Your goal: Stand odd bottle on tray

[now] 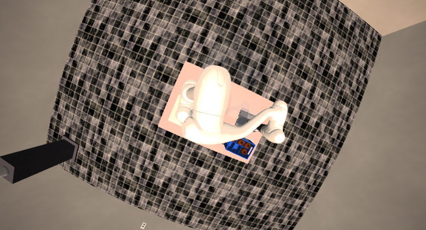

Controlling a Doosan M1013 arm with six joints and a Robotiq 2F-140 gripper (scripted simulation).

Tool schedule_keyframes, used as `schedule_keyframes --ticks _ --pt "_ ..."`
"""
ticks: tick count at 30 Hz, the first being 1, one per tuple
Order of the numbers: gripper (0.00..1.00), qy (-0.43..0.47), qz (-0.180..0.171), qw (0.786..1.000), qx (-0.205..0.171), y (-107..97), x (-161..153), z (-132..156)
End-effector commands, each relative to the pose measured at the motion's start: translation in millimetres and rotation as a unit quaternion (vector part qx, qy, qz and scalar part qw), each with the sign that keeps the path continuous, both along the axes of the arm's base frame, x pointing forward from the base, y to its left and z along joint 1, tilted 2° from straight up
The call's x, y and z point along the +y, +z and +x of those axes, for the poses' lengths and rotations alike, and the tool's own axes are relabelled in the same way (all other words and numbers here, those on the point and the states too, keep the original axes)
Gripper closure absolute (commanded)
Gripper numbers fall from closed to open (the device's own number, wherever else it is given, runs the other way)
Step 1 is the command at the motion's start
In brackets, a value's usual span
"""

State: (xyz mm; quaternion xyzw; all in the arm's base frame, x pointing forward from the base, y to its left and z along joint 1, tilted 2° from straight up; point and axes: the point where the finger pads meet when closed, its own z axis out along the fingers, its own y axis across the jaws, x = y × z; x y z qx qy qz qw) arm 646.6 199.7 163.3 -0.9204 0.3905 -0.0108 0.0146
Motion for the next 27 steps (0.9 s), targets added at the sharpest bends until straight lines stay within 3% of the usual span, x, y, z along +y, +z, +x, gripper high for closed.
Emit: schedule_keyframes --ticks 1,27 --pt "1.0 0.0 0.0 1.0 0.0 -9 0 0" --pt "1.0 0.0 0.0 1.0 0.0 -51 1 2"
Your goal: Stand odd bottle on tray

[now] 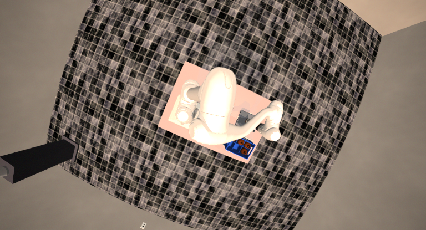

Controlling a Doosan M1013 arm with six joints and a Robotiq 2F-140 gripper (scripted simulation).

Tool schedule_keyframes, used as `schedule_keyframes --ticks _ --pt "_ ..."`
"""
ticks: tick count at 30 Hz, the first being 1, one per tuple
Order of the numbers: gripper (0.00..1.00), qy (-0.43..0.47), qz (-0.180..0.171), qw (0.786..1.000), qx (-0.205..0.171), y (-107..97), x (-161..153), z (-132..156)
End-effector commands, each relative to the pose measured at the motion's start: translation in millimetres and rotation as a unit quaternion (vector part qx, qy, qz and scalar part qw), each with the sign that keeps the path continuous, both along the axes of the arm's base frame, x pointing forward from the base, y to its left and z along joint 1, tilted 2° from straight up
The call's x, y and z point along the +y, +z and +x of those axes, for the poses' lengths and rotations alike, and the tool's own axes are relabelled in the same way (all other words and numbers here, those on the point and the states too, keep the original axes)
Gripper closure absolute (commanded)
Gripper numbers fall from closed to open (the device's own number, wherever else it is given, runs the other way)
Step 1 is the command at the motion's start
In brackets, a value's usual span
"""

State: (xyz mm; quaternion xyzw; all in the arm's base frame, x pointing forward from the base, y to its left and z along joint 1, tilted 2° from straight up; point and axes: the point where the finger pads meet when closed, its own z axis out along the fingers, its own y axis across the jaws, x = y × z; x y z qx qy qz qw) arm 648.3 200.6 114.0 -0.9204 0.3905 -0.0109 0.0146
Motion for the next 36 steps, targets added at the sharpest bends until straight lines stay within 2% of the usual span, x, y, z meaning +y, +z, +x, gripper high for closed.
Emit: schedule_keyframes --ticks 1,36 --pt "1.0 0.0 0.0 1.0 0.0 -2.6 0.1 0.1" --pt "1.0 0.0 0.0 1.0 0.0 -7.0 0.2 0.2"
